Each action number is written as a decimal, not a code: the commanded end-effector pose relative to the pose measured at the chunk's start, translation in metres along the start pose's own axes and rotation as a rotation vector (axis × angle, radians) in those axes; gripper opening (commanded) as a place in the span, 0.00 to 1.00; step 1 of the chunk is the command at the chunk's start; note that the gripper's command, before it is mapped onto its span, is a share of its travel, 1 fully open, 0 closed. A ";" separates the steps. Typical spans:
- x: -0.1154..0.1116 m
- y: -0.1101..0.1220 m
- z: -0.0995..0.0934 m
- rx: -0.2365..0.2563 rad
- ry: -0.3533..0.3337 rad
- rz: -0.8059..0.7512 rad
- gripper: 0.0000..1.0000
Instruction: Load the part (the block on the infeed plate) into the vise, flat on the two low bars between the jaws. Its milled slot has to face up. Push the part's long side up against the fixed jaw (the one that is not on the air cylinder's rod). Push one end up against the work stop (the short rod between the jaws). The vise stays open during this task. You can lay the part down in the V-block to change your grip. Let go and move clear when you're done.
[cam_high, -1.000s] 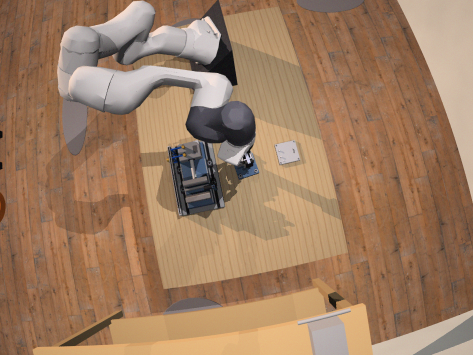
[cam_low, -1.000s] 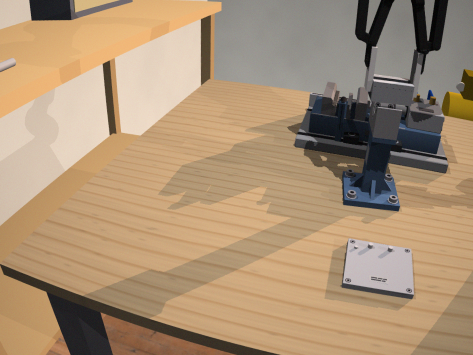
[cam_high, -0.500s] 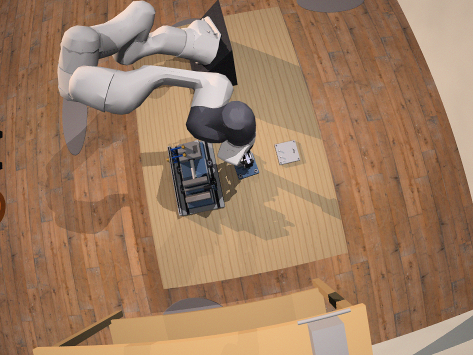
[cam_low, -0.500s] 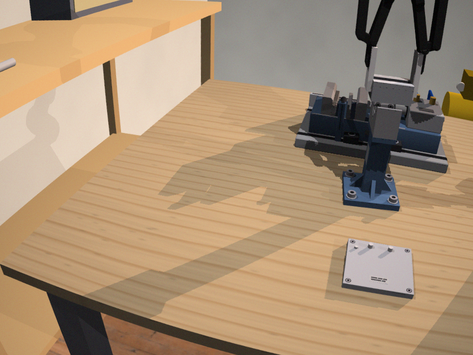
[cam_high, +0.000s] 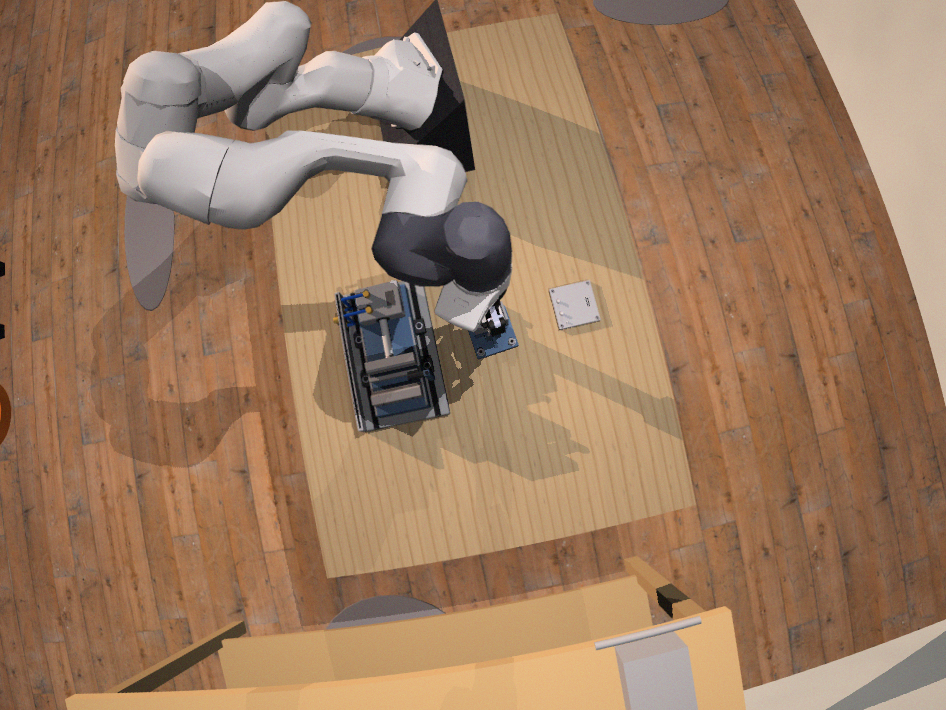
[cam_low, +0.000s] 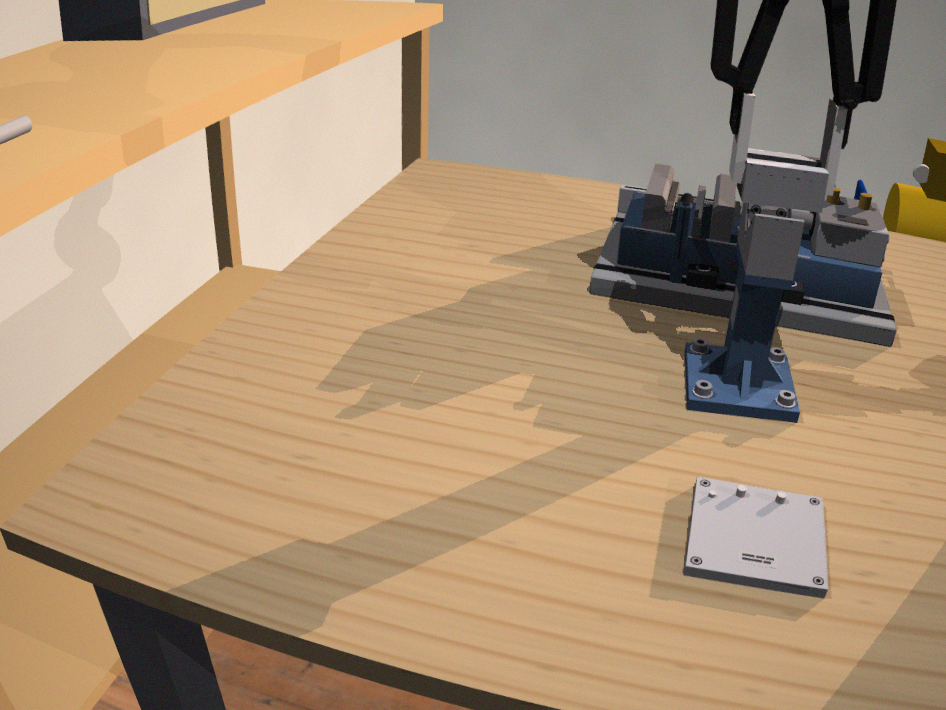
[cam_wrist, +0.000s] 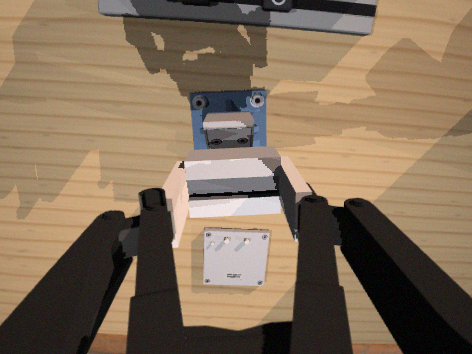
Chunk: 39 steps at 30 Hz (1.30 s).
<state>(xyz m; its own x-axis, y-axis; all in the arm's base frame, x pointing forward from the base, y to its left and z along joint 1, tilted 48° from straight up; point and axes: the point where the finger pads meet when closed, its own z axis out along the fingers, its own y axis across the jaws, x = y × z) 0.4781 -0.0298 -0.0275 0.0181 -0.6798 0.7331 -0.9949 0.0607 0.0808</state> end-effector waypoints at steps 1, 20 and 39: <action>0.000 -0.002 -0.002 0.005 0.002 0.006 0.00; 0.000 -0.002 -0.003 0.005 0.002 0.006 0.00; 0.000 -0.002 -0.021 0.005 0.002 0.006 0.00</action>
<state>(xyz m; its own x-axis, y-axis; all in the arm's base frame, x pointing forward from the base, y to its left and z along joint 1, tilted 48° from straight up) 0.4811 -0.0207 -0.0179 0.0098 -0.6776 0.7353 -0.9954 0.0637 0.0720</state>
